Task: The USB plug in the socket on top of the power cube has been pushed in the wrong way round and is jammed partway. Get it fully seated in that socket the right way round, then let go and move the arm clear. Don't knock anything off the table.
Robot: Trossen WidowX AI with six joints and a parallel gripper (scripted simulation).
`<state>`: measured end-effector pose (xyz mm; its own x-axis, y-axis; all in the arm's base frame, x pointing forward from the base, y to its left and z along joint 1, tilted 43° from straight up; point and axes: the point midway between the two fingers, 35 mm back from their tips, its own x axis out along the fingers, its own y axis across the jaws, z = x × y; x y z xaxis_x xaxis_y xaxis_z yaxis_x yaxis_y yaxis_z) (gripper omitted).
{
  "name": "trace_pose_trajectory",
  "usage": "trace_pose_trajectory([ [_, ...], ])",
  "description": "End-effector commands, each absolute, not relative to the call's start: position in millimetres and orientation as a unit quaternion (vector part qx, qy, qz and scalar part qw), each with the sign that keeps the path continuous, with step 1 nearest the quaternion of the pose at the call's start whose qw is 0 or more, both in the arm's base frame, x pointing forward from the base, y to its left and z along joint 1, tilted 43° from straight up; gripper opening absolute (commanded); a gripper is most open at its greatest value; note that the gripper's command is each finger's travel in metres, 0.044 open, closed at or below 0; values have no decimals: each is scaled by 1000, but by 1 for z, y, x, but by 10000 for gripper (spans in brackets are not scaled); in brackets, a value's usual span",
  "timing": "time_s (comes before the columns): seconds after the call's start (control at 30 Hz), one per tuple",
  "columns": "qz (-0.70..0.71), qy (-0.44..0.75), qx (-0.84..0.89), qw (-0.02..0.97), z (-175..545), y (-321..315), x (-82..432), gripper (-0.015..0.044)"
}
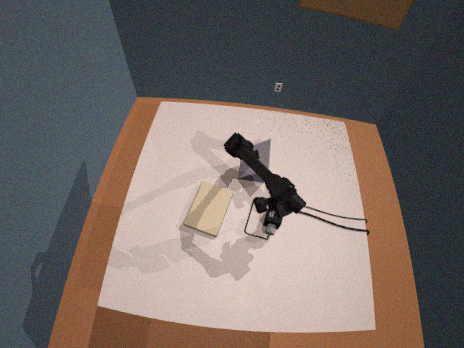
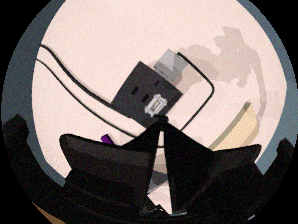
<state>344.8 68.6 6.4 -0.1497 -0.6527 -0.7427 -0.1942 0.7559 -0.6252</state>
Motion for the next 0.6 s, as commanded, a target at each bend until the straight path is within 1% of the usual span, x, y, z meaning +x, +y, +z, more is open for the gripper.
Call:
trace_pose_trajectory([
  [0.0,-157,742,-319,568,6,68,345,0],
  [0.57,11,758,-437,484,6,68,345,0],
])
